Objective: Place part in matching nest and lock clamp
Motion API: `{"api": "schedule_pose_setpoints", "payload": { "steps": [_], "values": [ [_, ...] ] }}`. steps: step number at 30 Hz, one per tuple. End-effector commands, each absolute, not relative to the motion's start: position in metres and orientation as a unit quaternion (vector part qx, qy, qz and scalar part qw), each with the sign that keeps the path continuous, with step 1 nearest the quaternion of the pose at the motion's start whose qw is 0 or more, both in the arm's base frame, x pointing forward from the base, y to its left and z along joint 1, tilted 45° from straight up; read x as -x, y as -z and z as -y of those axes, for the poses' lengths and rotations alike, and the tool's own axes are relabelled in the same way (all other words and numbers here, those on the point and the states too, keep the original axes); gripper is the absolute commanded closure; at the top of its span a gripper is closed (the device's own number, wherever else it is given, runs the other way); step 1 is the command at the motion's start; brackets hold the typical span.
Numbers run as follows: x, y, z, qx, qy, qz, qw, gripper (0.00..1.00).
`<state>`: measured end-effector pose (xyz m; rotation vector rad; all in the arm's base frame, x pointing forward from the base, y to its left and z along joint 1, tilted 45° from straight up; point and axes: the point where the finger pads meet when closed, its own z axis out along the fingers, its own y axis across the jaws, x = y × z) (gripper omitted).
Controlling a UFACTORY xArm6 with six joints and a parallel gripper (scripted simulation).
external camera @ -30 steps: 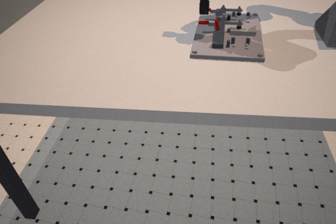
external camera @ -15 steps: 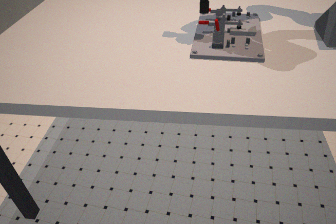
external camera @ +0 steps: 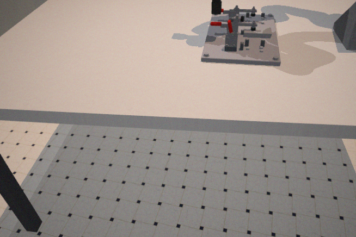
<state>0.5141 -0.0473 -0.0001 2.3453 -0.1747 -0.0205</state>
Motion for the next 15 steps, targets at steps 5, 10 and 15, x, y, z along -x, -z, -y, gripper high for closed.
{"api": "schedule_pose_setpoints", "payload": {
  "steps": [5, 10, 15],
  "values": [
    [-0.516, -0.0011, 0.0462, -0.921, 0.006, 0.068, 0.384, 1.0],
    [-0.5176, -0.0013, 0.0464, -0.921, 0.006, 0.068, 0.384, 1.0],
    [-0.5194, -0.0014, 0.0467, -0.921, 0.006, 0.068, 0.384, 1.0]
  ]
}}
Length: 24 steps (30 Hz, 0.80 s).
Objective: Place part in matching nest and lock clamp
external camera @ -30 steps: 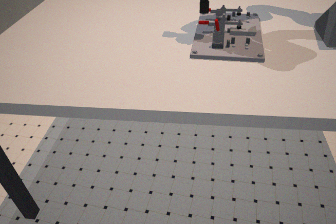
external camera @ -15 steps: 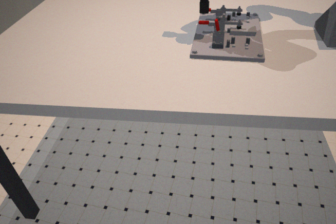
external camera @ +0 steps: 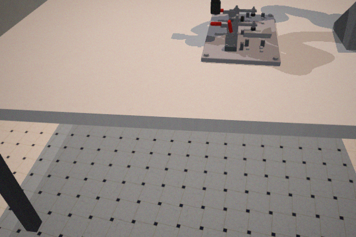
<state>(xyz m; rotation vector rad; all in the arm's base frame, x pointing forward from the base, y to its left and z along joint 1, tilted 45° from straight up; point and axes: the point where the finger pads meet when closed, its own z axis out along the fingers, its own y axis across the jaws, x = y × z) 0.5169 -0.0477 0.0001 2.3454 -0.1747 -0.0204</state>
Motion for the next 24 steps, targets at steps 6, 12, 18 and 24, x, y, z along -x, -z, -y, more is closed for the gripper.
{"api": "schedule_pose_setpoints", "payload": {
  "steps": [6, 12, 18, 24],
  "values": [
    [-0.5204, -0.0015, 0.0469, -0.921, 0.006, 0.068, 0.384, 1.0],
    [-0.5205, -0.0014, 0.047, -0.921, 0.006, 0.068, 0.384, 1.0],
    [-0.5203, 0.0008, 0.0492, -0.921, 0.006, 0.068, 0.384, 1.0],
    [-0.52, 0.004, 0.0524, -0.921, 0.006, 0.068, 0.384, 1.0]
  ]
}}
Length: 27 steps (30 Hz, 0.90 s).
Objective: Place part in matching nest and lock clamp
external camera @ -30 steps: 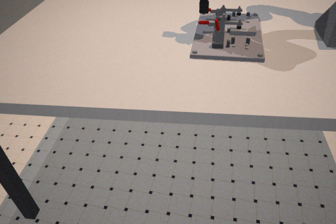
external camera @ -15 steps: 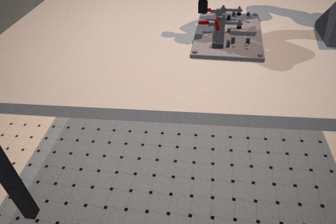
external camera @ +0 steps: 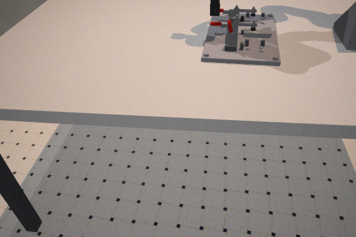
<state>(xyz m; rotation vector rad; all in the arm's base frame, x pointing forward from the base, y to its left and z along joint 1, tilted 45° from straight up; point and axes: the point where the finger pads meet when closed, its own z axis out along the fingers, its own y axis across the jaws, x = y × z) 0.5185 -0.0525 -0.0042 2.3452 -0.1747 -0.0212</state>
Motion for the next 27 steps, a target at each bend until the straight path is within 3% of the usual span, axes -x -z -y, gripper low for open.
{"api": "schedule_pose_setpoints", "payload": {
  "steps": [1, 27],
  "values": [
    [-0.5199, 0.0048, 0.0532, -0.921, 0.006, 0.068, 0.384, 1.0],
    [-0.5195, 0.0095, 0.0579, -0.921, 0.006, 0.068, 0.384, 1.0]
  ]
}}
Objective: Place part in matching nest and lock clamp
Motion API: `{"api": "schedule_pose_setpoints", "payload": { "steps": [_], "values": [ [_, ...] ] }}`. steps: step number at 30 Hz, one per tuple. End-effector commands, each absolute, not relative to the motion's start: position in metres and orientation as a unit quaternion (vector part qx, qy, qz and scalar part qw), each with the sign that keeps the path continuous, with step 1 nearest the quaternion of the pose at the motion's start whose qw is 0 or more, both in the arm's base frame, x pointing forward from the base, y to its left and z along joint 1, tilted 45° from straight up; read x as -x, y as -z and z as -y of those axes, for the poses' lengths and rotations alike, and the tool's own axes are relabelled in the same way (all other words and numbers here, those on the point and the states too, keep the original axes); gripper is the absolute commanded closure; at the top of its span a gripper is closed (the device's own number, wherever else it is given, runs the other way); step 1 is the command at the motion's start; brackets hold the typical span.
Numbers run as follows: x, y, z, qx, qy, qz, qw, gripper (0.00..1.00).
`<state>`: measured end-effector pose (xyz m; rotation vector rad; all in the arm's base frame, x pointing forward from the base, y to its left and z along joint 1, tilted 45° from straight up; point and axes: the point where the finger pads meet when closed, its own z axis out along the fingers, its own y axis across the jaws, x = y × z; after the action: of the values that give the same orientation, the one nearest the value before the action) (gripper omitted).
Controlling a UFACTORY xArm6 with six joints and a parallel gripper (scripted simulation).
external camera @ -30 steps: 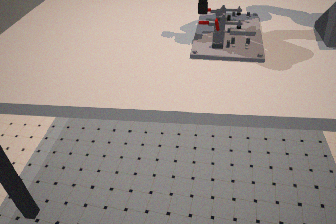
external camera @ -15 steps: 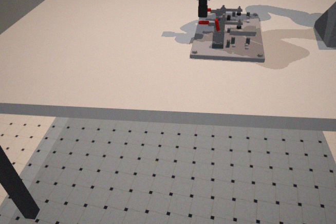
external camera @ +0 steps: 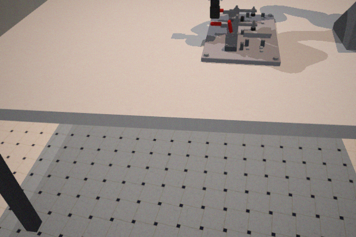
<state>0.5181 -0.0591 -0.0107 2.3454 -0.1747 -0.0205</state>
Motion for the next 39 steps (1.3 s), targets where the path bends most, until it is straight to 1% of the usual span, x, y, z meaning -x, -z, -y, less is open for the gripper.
{"api": "schedule_pose_setpoints", "payload": {
  "steps": [1, 39],
  "values": [
    [-0.5195, 0.0096, 0.058, -0.921, 0.006, 0.068, 0.384, 1.0],
    [-0.52, 0.0193, 0.0678, -0.921, 0.006, 0.068, 0.384, 1.0]
  ]
}}
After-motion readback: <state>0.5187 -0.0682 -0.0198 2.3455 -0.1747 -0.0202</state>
